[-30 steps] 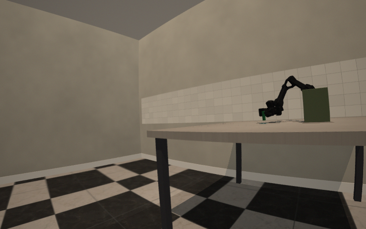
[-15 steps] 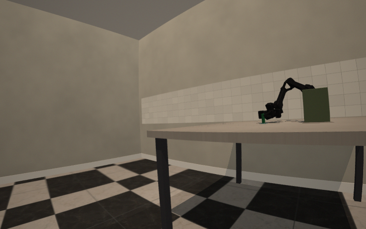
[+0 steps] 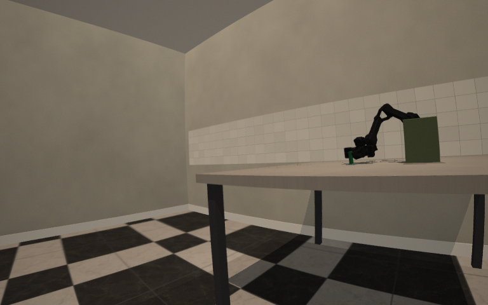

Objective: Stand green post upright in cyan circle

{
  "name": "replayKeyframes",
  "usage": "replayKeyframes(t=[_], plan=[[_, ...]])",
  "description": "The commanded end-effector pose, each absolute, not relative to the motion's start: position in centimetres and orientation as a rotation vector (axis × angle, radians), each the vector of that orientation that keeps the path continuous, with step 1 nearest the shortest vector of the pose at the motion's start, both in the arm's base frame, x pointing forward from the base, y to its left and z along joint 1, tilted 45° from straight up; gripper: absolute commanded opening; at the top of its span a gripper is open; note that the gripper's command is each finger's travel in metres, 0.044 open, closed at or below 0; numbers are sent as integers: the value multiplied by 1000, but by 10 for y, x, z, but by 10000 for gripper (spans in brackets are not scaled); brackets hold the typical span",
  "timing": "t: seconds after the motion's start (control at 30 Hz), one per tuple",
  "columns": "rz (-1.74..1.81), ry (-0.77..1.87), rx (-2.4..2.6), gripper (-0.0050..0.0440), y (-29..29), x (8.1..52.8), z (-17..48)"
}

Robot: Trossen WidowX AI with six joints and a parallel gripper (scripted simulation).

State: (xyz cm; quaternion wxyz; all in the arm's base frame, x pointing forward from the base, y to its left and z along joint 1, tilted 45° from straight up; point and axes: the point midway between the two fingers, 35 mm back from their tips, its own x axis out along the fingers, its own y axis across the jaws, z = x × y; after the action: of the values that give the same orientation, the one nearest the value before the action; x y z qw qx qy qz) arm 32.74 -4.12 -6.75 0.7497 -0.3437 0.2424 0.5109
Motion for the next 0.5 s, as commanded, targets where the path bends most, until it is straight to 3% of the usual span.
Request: replayKeyframes(t=[0.0,0.37,0.47], plan=[[1115,524,-759,119,-42,329,-66],[1115,524,-759,382,-42,329,-66],[1115,524,-759,400,-42,329,-66]])
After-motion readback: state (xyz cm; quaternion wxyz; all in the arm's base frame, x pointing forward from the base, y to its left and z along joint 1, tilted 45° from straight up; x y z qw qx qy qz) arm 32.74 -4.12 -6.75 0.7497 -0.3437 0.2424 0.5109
